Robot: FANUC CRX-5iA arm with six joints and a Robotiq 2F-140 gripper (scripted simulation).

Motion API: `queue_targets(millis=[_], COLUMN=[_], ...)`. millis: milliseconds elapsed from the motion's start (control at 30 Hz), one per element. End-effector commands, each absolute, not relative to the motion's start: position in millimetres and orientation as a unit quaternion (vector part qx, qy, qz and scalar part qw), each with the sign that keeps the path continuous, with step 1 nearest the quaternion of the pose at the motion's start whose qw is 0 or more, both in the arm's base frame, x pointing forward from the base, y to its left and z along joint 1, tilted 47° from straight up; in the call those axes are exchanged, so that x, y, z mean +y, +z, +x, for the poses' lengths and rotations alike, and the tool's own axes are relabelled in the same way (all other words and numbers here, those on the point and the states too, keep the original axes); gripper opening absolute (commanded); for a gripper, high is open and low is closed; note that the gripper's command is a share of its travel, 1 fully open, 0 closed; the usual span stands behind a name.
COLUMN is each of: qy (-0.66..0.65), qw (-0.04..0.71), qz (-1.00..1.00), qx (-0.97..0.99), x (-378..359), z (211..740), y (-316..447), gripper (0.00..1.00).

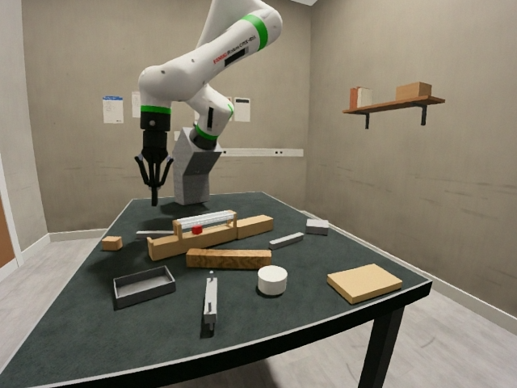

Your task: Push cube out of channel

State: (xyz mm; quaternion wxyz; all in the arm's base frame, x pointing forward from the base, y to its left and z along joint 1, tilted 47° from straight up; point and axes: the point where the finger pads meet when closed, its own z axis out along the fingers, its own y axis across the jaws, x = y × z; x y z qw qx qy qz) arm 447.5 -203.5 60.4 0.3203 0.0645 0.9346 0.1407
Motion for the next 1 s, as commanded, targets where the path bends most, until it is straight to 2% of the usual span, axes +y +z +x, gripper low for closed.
queue_targets(millis=[0,333,367,800,967], qy=[0.097,0.008,0.0,-0.085,-0.091], qw=[0.349,0.362,0.362,0.379,0.389], qz=[-0.065,-0.274,-0.294,-0.518,-0.543], qx=[0.93,0.891,0.885,0.762,0.739], x=[-204.3,-204.3,-204.3,-204.3,-204.3], z=[447.3,447.3,447.3,447.3,447.3], y=[60.7,60.7,60.7,60.7,60.7], gripper=[0.1,0.1,0.3,0.3,0.3])
